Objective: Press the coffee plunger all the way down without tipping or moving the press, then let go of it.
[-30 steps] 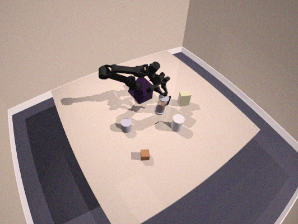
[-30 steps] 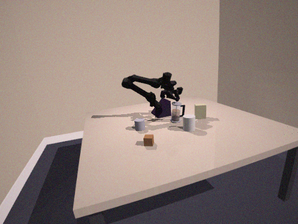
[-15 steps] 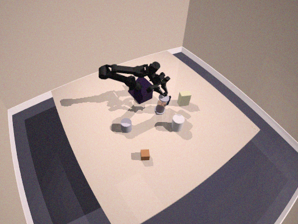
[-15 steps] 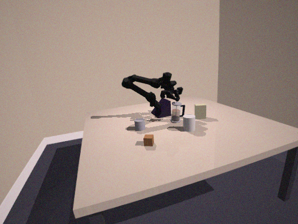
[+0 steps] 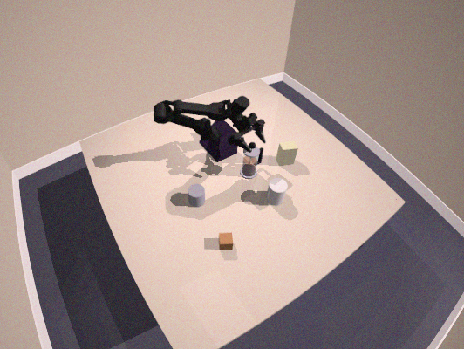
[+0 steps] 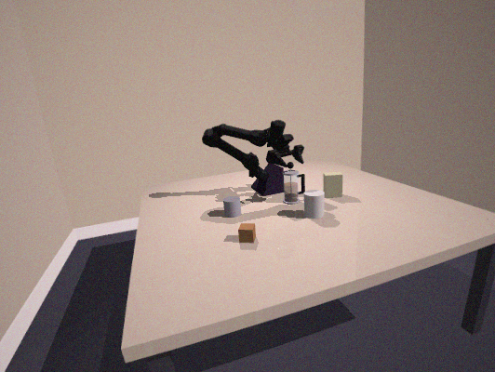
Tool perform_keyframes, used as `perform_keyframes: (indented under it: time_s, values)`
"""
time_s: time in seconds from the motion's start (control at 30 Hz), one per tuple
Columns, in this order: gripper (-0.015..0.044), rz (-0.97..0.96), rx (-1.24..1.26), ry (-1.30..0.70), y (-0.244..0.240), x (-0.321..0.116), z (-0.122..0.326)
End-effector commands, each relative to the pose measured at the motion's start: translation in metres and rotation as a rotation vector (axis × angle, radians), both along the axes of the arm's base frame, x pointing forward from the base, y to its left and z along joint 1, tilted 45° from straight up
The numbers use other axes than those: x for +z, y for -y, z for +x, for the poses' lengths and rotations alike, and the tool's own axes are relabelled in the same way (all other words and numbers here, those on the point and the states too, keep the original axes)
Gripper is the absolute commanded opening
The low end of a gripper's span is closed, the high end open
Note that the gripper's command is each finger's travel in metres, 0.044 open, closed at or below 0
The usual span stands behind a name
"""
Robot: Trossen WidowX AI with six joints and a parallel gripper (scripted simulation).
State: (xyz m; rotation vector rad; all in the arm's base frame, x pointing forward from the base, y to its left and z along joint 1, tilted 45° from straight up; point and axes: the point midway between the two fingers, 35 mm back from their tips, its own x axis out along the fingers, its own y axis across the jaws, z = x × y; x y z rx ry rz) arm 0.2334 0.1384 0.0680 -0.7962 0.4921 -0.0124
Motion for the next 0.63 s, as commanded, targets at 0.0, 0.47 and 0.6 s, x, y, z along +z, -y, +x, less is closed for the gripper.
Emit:
perform_keyframes:
  time_s: [0.0,0.47,0.6]
  values:
    - [0.044,0.005,0.0,-0.006,-0.007,0.005,-0.002]
    - [0.044,-0.012,-0.001,-0.015,-0.045,0.06,-0.026]
    - [0.044,-0.012,-0.001,-0.015,-0.045,0.06,-0.026]
